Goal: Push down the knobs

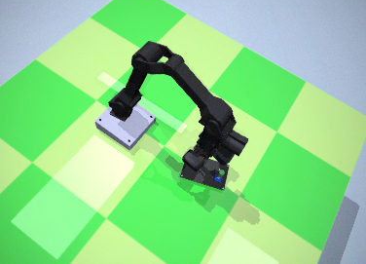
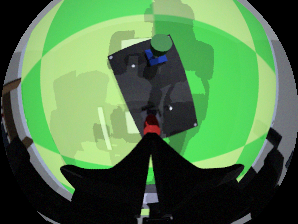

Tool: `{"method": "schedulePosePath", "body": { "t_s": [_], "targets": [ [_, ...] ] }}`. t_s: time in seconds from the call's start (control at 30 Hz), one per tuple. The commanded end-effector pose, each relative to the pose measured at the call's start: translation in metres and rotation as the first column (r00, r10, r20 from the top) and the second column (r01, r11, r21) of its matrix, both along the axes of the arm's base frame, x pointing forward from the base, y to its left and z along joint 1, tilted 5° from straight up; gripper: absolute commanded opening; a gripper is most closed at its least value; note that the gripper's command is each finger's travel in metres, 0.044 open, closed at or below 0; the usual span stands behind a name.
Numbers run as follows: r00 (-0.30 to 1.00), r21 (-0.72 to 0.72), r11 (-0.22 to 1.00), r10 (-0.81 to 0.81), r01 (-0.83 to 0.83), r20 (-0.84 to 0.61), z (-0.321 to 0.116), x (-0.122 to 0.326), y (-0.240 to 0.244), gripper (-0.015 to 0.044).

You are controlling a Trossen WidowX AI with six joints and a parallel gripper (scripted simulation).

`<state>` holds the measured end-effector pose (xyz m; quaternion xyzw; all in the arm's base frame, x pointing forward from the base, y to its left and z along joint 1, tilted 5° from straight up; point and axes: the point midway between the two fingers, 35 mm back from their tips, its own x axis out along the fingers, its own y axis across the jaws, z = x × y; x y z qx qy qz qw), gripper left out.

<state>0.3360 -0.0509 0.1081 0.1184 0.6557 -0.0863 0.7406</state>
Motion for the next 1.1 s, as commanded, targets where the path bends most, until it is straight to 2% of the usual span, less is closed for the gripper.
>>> {"method": "schedulePosePath", "body": {
  "t_s": [0.0,1.07],
  "targets": [
    [1.0,-0.002,1.0,-0.006,0.006,-0.018,-0.0108,-0.0021,-0.0002,0.0],
    [1.0,-0.002,1.0,-0.006,0.006,-0.018,-0.0132,-0.0018,-0.0002,0.0]
  ]
}}
